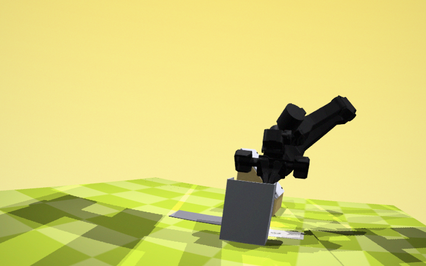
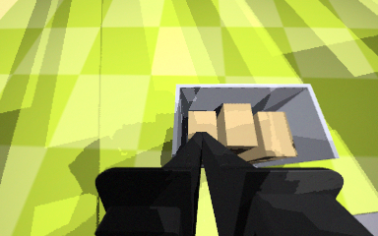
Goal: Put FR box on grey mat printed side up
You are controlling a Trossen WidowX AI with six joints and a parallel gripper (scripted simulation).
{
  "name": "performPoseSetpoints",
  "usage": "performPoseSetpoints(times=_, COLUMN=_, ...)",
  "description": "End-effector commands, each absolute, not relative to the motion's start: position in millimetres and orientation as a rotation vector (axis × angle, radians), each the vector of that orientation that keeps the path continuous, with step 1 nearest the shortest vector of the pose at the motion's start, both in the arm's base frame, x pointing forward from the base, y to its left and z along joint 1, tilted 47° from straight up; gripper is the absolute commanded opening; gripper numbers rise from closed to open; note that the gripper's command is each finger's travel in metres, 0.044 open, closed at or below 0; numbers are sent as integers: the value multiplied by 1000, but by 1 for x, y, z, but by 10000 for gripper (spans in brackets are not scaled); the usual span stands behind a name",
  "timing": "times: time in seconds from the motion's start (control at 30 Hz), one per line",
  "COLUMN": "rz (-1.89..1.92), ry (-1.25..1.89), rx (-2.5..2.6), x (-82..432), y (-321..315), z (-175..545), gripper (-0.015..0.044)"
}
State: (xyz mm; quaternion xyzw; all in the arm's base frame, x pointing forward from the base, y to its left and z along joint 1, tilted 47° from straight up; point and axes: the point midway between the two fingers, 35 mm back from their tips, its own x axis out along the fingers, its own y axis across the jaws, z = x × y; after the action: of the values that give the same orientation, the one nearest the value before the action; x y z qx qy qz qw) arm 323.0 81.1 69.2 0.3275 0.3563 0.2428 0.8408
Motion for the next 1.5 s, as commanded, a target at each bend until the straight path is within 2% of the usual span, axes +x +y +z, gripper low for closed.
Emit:
performPoseSetpoints(times=0.0, rz=508, ry=762, rx=698, x=322, y=82, z=66, gripper=0)
performPoseSetpoints(times=1.47, rz=508, ry=763, rx=698, x=301, y=79, z=64, gripper=0)
